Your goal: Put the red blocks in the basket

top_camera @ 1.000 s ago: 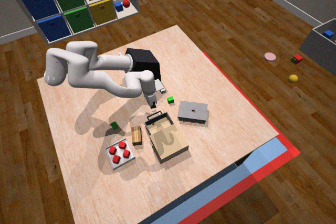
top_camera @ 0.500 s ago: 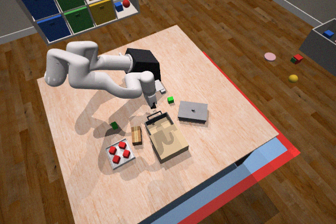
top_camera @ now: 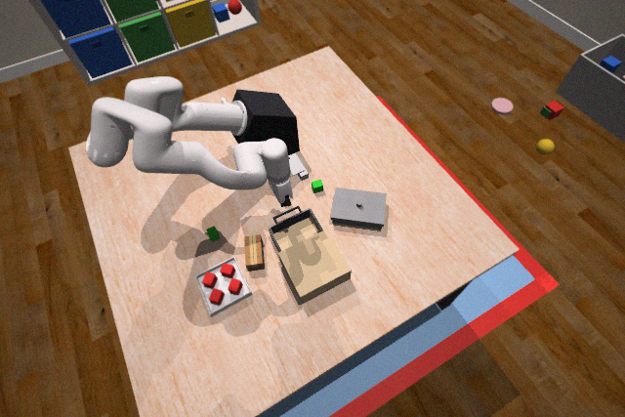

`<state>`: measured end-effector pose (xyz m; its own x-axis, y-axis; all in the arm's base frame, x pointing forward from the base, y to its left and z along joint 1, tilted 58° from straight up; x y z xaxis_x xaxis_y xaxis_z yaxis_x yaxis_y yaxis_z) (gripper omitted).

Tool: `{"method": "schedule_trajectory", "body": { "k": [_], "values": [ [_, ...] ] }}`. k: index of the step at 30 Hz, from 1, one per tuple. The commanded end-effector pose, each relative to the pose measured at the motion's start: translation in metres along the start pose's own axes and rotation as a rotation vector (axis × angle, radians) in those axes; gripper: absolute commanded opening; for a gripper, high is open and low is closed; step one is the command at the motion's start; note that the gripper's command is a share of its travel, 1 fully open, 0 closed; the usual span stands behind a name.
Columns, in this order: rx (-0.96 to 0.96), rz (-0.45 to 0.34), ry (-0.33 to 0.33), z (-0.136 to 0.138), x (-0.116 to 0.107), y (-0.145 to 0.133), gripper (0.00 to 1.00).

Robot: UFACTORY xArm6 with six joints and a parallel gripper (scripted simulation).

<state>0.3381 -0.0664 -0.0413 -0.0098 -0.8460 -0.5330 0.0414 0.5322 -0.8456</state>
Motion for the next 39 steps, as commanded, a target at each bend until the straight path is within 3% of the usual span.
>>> {"method": "schedule_trajectory", "body": {
  "k": [1,16,39],
  "values": [
    [0.001,0.001,-0.003,0.002,0.011,0.0,0.24],
    [0.001,0.001,-0.003,0.002,0.048,0.001,0.24],
    [0.001,0.001,-0.003,0.002,0.059,0.001,0.24]
  ]
}}
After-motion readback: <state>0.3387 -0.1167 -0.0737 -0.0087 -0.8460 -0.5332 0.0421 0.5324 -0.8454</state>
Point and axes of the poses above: the point where the finger pads meet when closed, its own x axis out along the fingers, its own z axis across the jaws, y = z × x, the point moved 1 cm from there along -x, back along the fingers
